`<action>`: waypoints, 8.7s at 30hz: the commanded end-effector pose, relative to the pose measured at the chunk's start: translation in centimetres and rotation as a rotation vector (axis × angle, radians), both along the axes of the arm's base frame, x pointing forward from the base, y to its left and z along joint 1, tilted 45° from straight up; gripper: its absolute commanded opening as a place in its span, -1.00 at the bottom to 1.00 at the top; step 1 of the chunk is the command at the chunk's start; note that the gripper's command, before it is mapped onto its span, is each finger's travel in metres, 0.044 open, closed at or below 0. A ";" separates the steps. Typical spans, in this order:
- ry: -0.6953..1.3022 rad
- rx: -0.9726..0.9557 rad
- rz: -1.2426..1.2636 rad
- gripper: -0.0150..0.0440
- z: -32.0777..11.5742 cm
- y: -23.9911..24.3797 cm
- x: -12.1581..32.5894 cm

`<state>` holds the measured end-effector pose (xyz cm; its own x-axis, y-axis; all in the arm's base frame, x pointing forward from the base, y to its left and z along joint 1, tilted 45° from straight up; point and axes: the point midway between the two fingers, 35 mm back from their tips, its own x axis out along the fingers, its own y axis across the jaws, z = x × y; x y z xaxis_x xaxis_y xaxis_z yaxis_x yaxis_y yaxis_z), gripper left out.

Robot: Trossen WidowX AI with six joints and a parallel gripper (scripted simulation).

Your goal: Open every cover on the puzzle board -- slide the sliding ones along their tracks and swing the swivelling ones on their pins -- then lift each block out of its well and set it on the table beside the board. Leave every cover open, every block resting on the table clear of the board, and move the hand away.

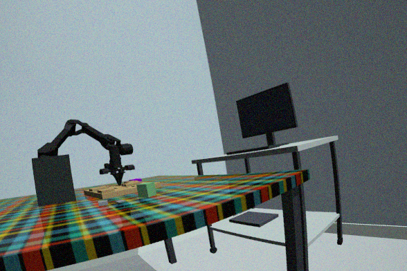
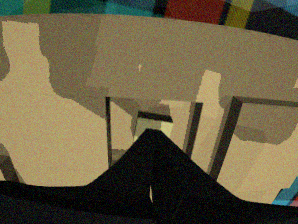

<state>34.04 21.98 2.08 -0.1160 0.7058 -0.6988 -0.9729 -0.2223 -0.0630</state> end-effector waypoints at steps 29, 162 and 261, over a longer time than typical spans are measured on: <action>0.361 -0.063 -0.353 0.00 0.8 -1.0 0.2; 1.110 -0.182 -1.095 -0.16 -0.2 0.1 0.0; 1.079 -0.209 -1.134 -0.22 -1.7 -15.2 4.7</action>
<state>38.37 8.03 1.36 -0.1065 0.6775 -0.7278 -0.1958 0.7033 0.6834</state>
